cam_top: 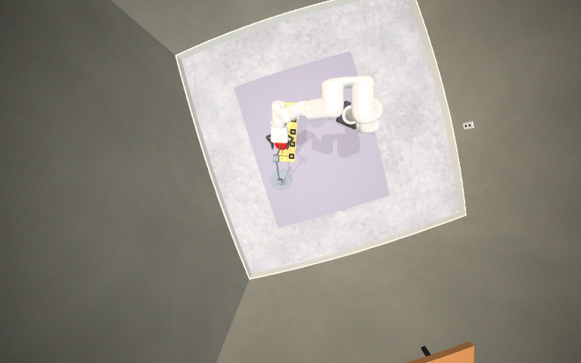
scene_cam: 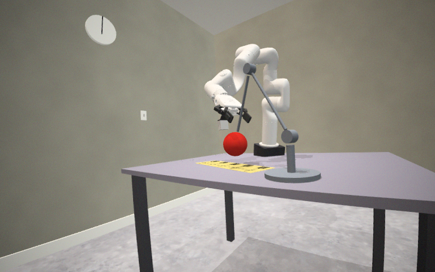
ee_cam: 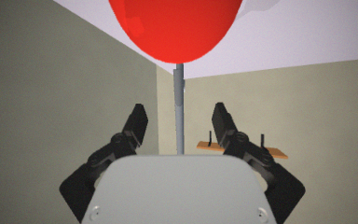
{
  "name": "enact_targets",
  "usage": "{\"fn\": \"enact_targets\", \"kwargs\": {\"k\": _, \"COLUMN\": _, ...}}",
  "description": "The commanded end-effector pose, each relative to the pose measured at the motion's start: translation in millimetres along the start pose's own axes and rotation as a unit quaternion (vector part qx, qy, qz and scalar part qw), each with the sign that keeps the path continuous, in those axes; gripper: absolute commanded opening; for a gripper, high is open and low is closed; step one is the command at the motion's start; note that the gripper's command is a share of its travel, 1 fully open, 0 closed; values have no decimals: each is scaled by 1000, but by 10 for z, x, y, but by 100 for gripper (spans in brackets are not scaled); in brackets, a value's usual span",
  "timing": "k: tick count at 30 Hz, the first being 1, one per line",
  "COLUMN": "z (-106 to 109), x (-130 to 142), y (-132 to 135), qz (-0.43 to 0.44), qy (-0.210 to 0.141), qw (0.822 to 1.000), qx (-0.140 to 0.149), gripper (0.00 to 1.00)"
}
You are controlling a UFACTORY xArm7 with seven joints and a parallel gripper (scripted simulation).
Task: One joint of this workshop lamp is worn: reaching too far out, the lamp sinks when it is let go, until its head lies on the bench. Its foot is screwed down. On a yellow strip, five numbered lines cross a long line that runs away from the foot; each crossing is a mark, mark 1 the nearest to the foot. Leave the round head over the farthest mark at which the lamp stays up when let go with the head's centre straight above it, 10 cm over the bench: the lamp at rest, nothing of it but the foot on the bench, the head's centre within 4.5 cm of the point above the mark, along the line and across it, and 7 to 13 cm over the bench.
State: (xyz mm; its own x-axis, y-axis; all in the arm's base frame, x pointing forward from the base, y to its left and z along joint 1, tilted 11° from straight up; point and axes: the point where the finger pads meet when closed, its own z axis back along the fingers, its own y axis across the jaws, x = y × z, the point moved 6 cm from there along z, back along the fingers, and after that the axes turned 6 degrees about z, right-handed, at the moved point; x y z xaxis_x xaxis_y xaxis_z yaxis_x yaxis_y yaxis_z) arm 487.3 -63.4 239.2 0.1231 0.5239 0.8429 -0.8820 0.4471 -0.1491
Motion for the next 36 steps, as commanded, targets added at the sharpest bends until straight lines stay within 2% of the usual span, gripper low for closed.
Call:
{"fn": "enact_targets", "kwargs": {"k": 1, "z": 11, "x": 12, "y": -12, "qz": 1, "qy": 0, "qw": 1000, "qx": -1, "gripper": 100}}
{"fn": "enact_targets", "kwargs": {"k": 27, "z": 11, "x": 12, "y": -12, "qz": 1, "qy": 0, "qw": 1000, "qx": -1, "gripper": 100}}
{"fn": "enact_targets", "kwargs": {"k": 36, "z": 401, "x": 12, "y": -9, "qz": 1, "qy": 0, "qw": 1000, "qx": -1, "gripper": 100}}
